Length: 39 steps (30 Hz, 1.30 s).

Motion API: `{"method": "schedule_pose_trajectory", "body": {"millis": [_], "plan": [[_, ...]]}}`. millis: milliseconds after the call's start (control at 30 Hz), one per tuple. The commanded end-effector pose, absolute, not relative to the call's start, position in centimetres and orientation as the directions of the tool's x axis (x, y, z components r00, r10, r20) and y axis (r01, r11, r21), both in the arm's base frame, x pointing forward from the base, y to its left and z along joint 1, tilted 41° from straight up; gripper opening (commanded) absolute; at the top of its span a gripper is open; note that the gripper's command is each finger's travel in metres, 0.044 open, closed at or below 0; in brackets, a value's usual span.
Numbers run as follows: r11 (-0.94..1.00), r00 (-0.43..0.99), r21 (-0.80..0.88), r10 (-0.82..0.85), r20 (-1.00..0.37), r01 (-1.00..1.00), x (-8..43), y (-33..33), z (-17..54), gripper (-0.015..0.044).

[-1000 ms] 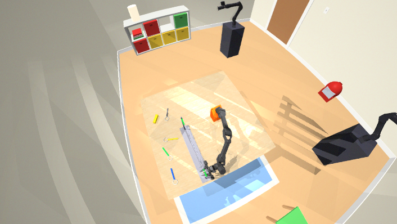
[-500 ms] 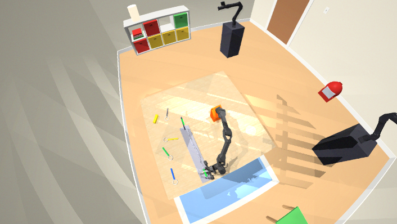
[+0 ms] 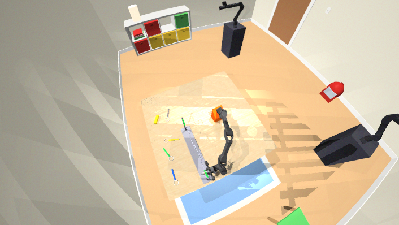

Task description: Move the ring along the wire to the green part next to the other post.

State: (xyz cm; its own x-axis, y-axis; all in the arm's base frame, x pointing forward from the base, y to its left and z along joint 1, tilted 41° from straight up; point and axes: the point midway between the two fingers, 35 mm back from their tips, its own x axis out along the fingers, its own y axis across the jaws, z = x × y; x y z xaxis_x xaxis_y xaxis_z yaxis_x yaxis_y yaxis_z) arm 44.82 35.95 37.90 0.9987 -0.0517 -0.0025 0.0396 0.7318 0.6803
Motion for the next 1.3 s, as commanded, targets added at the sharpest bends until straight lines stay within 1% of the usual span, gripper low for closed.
{"method": "schedule_pose_trajectory", "body": {"millis": [0,767,1267], "plan": [[0.732,0.999,0.68,-0.053,0.002,0.038,44.8,35.3,38.5,-0.015],[0.732,0.999,0.68,-0.047,-0.005,0.038,44.7,35.3,38.5,-0.015],[0.733,0.975,0.679,0.124,-0.187,0.038,41.5,34.2,37.8,-0.015]]}}
